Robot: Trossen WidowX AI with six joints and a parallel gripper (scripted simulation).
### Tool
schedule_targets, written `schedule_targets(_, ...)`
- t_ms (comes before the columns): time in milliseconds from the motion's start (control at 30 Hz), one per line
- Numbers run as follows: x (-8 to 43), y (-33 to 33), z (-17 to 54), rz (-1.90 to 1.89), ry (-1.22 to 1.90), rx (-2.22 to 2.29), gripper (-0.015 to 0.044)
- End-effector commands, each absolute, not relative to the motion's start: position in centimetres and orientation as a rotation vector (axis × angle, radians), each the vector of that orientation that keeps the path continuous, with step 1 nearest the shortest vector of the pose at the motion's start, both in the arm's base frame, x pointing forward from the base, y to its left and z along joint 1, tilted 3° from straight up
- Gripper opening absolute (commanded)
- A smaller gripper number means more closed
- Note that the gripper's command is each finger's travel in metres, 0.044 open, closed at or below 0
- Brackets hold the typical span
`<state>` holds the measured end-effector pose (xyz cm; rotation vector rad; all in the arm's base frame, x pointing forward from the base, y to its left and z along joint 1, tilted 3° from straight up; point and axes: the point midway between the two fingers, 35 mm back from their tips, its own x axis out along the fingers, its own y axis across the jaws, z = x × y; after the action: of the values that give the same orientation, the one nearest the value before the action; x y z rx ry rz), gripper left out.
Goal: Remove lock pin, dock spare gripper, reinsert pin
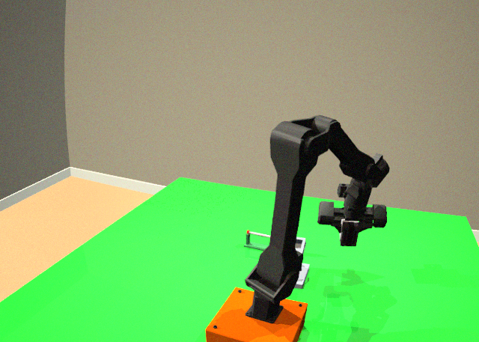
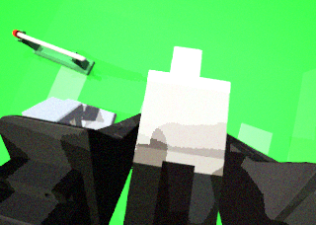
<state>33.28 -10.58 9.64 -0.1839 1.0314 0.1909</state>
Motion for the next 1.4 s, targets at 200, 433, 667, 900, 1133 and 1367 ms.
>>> schedule_targets(200, 33.2, -10.4, 9.6, 0.191, 1.037, -0.18, 0.0)
schedule_targets(433, 32.8, -9.3, 9.4, 0.193, 1.104, -0.145, 0.0)
schedule_targets(667, 32.1, -7.8, 9.3, 0.19, 1.185, -0.101, 0.0)
schedule_targets(900, 31.4, -6.3, 9.3, 0.182, 1.261, -0.068, 0.0)
schedule_targets(1133, 30.8, -4.8, 9.5, 0.177, 1.332, -0.049, 0.0)
schedule_targets(1367, 30.1, -3.0, 9.7, 0.203, 1.393, -0.057, 0.0)
